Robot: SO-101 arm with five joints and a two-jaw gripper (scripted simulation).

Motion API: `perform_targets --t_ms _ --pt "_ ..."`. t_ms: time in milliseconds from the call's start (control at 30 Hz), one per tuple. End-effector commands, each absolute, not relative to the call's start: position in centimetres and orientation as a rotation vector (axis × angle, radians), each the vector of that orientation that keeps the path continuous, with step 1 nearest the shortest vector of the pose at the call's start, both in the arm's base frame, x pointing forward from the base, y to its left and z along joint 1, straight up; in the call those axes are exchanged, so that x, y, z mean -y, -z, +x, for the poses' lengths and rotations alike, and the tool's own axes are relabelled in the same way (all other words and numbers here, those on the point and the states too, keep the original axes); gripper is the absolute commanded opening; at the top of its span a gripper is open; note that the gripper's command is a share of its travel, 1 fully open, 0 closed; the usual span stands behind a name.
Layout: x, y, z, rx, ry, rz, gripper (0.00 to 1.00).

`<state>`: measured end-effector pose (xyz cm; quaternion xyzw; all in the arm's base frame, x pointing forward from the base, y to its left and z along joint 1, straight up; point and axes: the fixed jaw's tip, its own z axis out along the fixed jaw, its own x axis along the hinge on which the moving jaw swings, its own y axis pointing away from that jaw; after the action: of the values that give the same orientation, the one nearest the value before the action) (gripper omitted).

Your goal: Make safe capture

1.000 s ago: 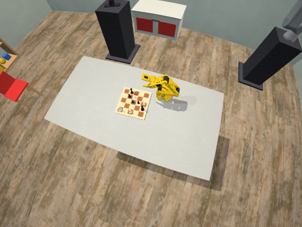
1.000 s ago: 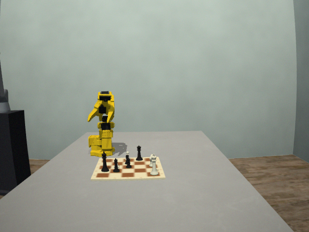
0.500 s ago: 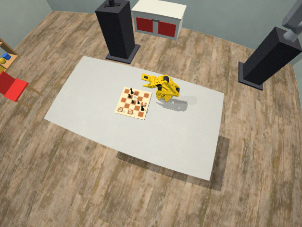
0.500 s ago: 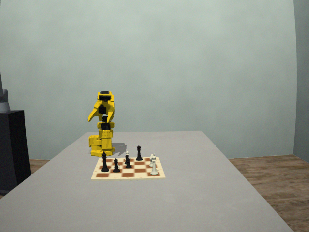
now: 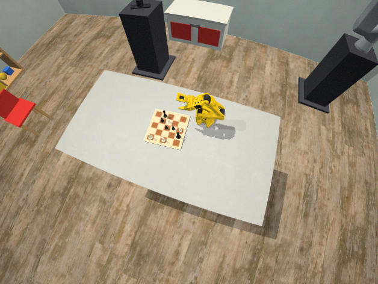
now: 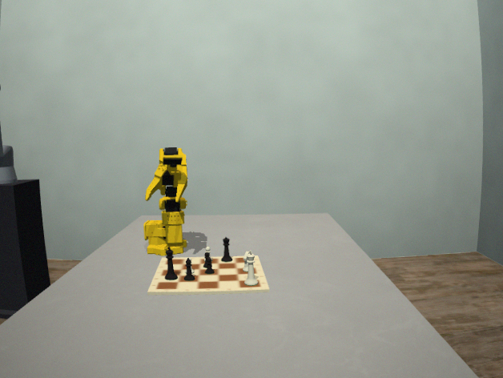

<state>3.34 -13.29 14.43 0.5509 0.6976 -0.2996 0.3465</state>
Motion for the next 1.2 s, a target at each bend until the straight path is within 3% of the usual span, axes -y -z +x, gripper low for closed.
perform_targets --t_ms 0,433,833,1167 --pt "13.2 -14.7 4.1 -1.879 0.71 1.419 0.36" --pt "13.7 -15.0 8.8 -2.29 0.401 1.271 0.21" --pt "13.2 -11.9 15.7 -2.747 0.127 1.008 0.04" --pt "12.5 -10.5 17.5 -2.861 0.073 0.924 0.0"
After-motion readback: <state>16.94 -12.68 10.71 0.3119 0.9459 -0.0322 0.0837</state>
